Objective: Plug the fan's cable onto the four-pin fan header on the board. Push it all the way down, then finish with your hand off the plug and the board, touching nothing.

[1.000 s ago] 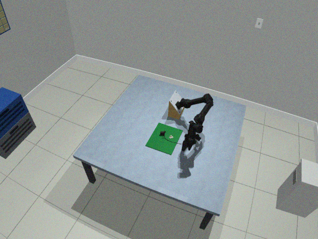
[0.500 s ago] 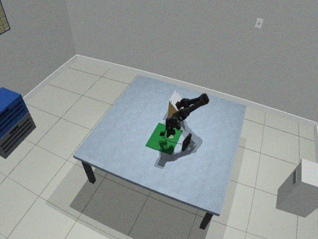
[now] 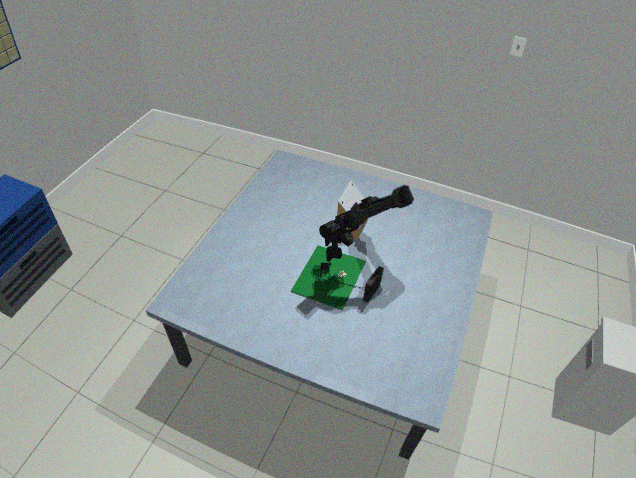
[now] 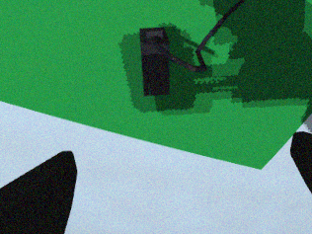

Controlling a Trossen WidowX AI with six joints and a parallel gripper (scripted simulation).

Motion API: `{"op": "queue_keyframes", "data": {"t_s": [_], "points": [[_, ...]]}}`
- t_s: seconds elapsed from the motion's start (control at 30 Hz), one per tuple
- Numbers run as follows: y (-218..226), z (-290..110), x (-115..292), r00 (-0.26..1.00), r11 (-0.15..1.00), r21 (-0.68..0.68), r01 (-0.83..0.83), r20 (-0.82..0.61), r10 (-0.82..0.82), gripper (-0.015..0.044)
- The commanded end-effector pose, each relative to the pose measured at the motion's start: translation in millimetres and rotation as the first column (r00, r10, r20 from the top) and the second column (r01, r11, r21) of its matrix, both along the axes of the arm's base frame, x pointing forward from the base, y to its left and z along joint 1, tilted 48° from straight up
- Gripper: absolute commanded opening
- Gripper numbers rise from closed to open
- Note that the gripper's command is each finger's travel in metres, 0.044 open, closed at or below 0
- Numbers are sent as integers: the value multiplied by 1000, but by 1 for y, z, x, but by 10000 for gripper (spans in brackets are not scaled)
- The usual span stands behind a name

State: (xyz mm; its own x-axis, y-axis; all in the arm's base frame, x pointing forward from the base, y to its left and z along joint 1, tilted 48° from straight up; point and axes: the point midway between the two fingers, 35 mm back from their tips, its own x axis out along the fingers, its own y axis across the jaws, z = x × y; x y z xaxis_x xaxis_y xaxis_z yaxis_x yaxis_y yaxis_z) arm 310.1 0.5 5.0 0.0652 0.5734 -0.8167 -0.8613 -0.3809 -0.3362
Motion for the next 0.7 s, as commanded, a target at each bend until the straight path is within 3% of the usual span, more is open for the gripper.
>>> {"op": "queue_keyframes", "data": {"t_s": [0.0,0.67], "points": [[29,-26,-8,1000,1000,10,-9,-21,9,440],[55,-49,-12,1000,1000,12,-9,-21,9,440]]}}
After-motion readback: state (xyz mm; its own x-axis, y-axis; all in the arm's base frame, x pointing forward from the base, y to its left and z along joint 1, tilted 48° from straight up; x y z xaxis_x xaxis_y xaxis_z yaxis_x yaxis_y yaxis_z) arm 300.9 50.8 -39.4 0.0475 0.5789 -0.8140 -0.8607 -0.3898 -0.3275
